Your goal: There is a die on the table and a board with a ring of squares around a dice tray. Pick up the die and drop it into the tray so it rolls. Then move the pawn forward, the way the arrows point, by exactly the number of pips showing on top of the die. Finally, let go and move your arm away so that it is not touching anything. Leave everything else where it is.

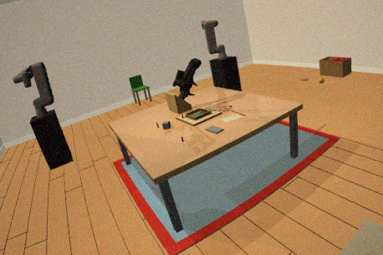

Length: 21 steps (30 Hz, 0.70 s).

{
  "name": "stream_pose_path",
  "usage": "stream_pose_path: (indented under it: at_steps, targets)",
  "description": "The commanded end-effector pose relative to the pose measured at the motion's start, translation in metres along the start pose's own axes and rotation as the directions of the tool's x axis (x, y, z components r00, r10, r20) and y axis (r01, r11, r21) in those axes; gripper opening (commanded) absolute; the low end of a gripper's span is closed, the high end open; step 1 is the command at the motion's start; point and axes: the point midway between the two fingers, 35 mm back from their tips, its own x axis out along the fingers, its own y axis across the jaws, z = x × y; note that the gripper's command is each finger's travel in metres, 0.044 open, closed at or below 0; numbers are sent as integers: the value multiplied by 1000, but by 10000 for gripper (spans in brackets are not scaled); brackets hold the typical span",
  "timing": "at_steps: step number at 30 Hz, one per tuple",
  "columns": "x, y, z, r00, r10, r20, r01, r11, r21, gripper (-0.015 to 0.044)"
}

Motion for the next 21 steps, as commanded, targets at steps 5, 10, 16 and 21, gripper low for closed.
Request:
stream_pose_path:
  at_steps: [5,10,16,21]
  targets:
    - [-3,11,-47,987,25,-158,19,961,274,275]
    - [-8,35,-106,946,141,-291,84,761,643,275]
    - [-19,77,-156,868,343,-358,211,397,893,275]
    - [-28,108,-176,800,491,-344,316,142,938,275]
